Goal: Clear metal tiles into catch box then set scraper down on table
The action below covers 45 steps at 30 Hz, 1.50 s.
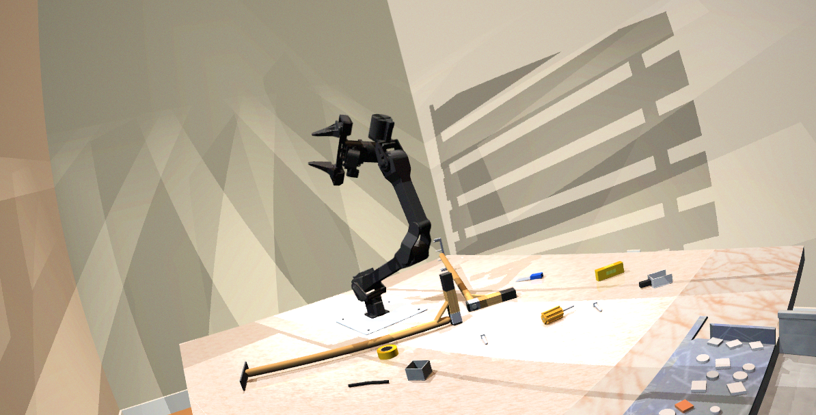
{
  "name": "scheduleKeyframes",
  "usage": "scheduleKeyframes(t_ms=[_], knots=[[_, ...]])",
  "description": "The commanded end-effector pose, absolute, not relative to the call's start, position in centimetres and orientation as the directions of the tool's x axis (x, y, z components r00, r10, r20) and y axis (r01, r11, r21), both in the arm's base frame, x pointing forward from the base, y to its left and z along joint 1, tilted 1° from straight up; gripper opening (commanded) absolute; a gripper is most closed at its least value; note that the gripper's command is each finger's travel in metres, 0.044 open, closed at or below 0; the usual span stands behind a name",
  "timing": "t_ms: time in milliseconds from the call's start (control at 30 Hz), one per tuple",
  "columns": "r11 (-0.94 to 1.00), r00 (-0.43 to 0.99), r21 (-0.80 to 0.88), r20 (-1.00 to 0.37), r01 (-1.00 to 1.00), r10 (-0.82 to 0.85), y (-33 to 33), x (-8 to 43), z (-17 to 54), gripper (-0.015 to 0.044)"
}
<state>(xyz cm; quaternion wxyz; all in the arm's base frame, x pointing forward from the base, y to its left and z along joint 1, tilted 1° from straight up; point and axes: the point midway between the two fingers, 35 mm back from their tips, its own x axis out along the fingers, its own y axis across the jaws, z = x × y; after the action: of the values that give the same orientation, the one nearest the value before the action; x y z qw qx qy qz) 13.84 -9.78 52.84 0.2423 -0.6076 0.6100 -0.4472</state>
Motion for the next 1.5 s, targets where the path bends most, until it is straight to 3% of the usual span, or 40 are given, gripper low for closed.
scheduleKeyframes(t_ms=[0,1467], knots=[[-0.138,-0.144,-0.84,0.248,-0.525,-0.958,-9.8,13.8,52.9,0.0426],[-0.161,-0.13,-0.818,0.275,-0.552,-0.953,-9.9,13.7,61.2,0.044]])
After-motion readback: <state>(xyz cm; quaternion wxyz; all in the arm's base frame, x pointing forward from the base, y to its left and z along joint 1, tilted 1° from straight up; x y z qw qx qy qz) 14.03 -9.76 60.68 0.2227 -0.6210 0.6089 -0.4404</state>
